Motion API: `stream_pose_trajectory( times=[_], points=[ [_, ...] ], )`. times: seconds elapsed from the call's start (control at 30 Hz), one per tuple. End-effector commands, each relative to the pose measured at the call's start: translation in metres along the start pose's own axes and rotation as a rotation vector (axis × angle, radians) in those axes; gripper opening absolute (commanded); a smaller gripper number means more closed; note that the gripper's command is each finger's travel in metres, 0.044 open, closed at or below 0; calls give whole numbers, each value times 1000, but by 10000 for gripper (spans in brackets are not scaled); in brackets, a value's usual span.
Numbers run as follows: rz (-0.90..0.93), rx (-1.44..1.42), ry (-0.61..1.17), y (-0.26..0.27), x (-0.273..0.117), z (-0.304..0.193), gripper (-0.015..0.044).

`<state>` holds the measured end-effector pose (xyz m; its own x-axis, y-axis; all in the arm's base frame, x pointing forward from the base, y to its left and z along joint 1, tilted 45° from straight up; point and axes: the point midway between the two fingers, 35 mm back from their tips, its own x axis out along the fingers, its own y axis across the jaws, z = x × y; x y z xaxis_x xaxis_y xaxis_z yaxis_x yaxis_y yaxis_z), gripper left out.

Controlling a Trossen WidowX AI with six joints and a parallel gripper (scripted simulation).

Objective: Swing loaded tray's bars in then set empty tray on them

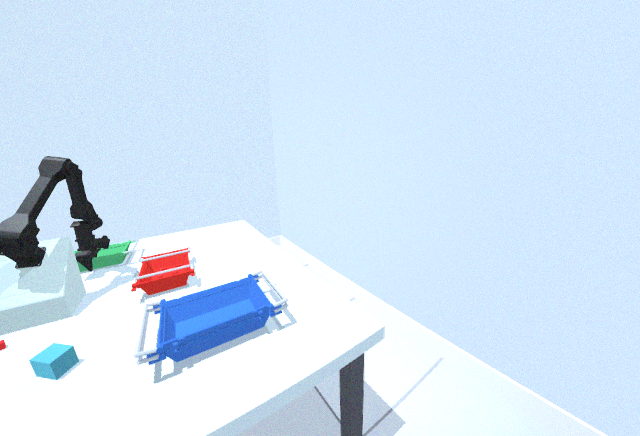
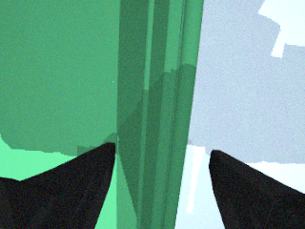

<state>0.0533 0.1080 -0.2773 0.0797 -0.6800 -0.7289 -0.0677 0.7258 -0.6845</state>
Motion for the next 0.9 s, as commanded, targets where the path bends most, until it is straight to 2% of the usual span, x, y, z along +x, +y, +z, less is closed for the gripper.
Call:
stream_pose_trajectory(
  times=[0.0, 0.87],
  points=[
    [-1, -5, -5, 0, 1, 1, 201],
    [-1, -5, -5, 0, 1, 1, 28]
  ],
)
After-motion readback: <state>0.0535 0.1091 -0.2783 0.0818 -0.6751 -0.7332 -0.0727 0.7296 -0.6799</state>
